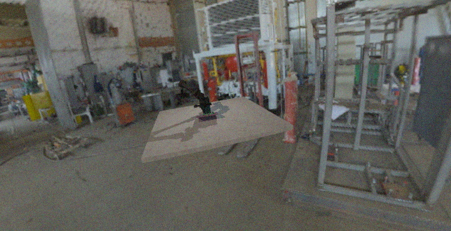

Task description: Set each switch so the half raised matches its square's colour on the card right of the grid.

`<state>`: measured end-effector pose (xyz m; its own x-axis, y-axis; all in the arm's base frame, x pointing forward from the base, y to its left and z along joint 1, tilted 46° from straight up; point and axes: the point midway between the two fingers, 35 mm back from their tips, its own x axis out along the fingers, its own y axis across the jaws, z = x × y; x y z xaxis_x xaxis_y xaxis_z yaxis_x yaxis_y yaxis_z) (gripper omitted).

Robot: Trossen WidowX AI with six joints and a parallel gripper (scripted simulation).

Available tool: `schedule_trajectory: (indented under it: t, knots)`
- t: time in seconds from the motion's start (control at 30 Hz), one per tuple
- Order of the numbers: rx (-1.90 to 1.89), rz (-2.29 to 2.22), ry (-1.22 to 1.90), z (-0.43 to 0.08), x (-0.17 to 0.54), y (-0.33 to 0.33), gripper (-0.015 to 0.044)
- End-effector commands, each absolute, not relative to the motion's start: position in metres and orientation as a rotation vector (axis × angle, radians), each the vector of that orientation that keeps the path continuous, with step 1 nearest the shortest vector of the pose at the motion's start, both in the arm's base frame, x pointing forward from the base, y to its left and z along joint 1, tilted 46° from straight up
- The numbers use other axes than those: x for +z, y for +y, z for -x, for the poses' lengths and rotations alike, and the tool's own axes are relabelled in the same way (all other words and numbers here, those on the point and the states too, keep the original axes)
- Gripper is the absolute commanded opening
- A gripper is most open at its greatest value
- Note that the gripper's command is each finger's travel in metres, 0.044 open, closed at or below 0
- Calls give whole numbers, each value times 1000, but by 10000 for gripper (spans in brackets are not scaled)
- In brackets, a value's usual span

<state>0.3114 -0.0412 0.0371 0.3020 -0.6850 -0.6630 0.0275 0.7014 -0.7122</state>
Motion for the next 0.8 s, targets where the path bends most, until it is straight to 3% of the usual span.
schedule_trajectory:
  t: [0.0, 0.23, 0.47, 0.77]
  knots:
    - [-526, 658, 1177, -303, 66, -12, 0]
    - [-527, 659, 1180, -299, 70, -5, 0]
    - [-523, 655, 1182, -266, -8, 57, 0]
    - [-518, 657, 1169, -270, -22, 46, 0]
